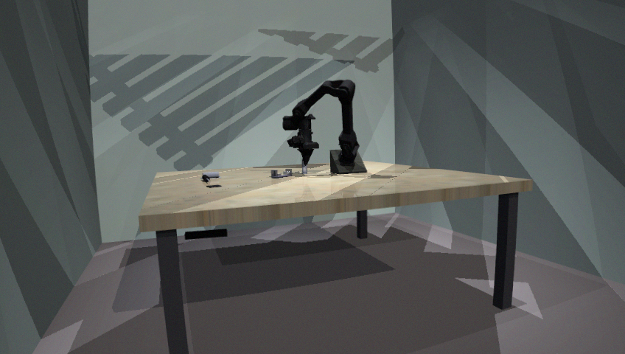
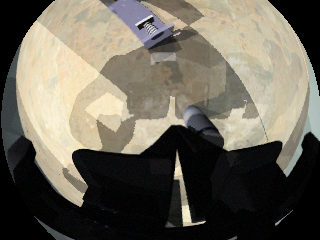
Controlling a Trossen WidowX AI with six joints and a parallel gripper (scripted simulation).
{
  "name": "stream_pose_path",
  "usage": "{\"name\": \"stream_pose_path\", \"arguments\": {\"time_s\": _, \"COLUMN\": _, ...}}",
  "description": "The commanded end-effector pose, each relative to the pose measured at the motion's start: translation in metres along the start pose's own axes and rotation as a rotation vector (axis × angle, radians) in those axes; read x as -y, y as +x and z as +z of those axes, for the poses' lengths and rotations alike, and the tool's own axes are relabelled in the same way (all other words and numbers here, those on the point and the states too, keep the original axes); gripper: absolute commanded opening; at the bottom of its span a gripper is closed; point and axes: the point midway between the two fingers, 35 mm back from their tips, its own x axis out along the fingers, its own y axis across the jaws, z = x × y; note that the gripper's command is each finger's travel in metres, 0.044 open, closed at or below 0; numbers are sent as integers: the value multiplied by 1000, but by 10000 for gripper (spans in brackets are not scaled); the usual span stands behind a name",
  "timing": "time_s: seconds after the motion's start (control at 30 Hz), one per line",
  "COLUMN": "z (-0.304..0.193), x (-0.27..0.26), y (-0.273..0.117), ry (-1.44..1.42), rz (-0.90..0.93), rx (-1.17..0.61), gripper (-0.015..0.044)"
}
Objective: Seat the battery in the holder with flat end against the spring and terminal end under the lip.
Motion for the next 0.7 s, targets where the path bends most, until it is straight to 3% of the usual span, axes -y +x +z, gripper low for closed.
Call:
{"name": "stream_pose_path", "arguments": {"time_s": 0.0, "z": 1, "x": 9, "y": 0, "ry": -2, "rz": -2, "rx": -2, "gripper": 0}}
{"name": "stream_pose_path", "arguments": {"time_s": 0.67, "z": -1, "x": 41, "y": 1, "ry": -3, "rz": -2, "rx": -2, "gripper": 0}}
